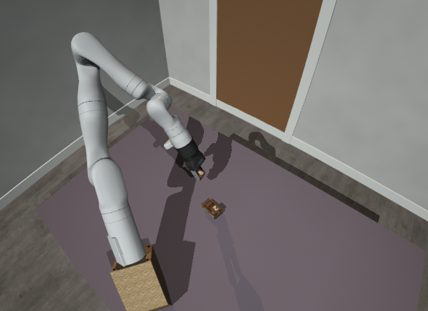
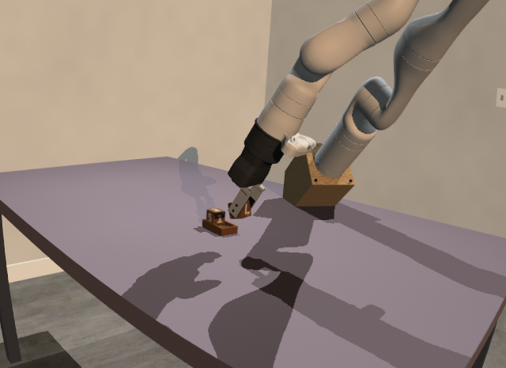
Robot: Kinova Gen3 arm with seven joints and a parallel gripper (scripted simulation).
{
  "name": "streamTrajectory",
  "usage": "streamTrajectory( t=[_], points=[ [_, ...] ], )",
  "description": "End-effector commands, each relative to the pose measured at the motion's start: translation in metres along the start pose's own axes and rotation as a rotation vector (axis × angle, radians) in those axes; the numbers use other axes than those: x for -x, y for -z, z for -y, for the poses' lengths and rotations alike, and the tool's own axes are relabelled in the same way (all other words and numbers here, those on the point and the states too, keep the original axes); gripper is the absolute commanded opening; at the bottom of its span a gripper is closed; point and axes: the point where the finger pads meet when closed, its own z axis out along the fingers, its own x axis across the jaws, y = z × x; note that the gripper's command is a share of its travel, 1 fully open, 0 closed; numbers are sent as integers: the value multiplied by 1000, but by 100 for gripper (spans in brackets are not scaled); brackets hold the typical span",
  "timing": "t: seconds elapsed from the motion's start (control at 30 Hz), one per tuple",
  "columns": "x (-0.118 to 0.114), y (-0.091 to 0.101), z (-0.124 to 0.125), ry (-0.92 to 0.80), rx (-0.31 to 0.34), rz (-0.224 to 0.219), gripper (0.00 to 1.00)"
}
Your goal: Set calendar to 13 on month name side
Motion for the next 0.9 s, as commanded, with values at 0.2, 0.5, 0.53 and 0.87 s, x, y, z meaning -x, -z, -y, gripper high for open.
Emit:
streamTrajectory(
  t=[0.2, 0.5, 0.53, 0.87],
  points=[
    [-3, 1, -2, -1, -2, -10, 60],
    [-4, 1, -2, 0, -4, -14, 60],
    [-4, 1, -2, 0, -4, -15, 60],
    [-5, 1, -2, 0, -4, -16, 60]
  ],
)
